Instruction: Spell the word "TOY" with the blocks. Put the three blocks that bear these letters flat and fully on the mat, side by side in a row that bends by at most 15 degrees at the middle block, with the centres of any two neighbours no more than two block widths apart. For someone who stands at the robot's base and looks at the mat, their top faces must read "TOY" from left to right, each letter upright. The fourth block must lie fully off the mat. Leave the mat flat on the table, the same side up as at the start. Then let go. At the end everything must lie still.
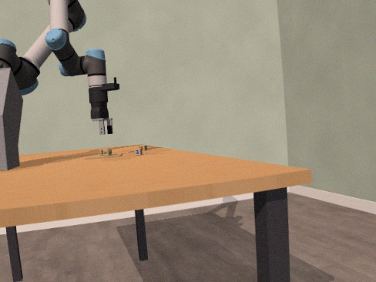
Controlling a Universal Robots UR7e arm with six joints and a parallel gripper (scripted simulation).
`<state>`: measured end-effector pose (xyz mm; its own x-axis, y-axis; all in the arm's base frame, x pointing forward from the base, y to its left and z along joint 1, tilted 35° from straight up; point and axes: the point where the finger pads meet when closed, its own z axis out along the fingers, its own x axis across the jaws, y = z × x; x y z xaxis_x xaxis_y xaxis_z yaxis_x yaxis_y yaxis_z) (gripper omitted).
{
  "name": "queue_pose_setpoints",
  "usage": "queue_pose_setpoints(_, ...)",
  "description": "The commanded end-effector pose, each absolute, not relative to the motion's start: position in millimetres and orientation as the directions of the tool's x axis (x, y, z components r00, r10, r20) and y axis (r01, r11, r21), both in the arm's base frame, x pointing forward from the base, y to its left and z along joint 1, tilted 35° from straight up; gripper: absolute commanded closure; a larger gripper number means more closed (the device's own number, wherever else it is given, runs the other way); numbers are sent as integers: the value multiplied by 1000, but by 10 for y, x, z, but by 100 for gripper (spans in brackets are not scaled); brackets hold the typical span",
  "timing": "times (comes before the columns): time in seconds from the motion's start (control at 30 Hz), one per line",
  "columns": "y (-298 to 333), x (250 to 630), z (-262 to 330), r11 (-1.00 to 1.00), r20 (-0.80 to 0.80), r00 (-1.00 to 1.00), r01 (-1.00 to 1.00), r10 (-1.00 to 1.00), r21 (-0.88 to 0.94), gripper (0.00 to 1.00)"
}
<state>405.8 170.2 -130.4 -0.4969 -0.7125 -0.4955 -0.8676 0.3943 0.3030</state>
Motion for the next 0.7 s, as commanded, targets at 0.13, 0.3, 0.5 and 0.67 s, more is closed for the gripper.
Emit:
queue_pose_setpoints(0.13, 1678, 4047, -1318, 466, -462, -584, -812, -668, 352, 0)
queue_pose_setpoints(0.3, 1672, 4042, -1323, 487, -451, -608, -793, -653, 366, 0)
queue_pose_setpoints(0.5, 1670, 4040, -1325, 493, -447, -616, -788, -648, 370, 0)
queue_pose_setpoints(0.67, 1670, 4040, -1325, 494, -447, -617, -787, -648, 371, 0)
